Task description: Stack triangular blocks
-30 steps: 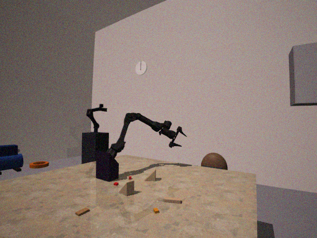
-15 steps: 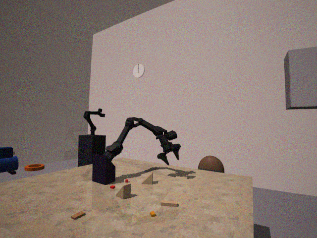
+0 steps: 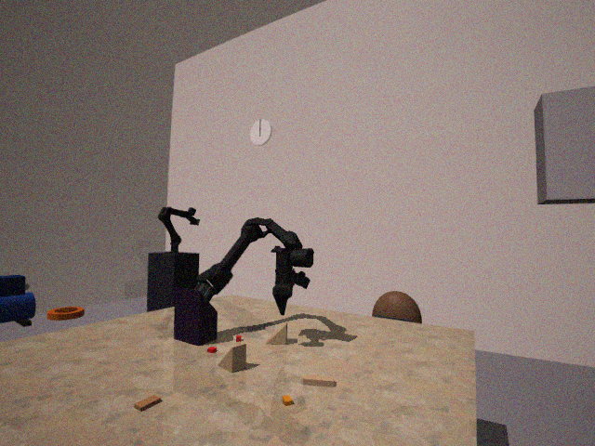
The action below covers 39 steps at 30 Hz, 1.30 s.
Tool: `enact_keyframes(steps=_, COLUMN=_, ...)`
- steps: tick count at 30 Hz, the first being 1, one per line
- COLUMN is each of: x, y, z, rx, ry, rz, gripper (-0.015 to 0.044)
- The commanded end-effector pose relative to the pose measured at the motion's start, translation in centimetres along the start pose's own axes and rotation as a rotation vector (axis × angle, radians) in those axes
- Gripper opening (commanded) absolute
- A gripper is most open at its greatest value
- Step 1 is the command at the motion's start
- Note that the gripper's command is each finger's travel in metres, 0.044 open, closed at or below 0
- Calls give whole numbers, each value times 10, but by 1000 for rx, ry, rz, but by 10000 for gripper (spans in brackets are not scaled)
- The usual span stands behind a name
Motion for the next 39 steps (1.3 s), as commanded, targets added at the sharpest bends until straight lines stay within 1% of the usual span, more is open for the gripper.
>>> enact_keyframes(steps=1, x=-1, y=-2, z=5, rx=-46, ry=12, rz=-34, gripper=440)
enact_keyframes(steps=8, x=-4, y=-2, z=5, rx=-46, ry=12, rz=-34, gripper=440)
enact_keyframes(steps=39, x=-54, y=-3, z=3, rx=-46, ry=14, rz=-28, gripper=440)
Point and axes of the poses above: the point midway between the two fingers, 35 mm back from their tips, its own x axis back along the fingers, its own y axis across the jaws, z = x × y, the point moved 10 cm from there along x, back along the fingers, and after that the axes turned 13 degrees about -x, right-handed, at the moved point
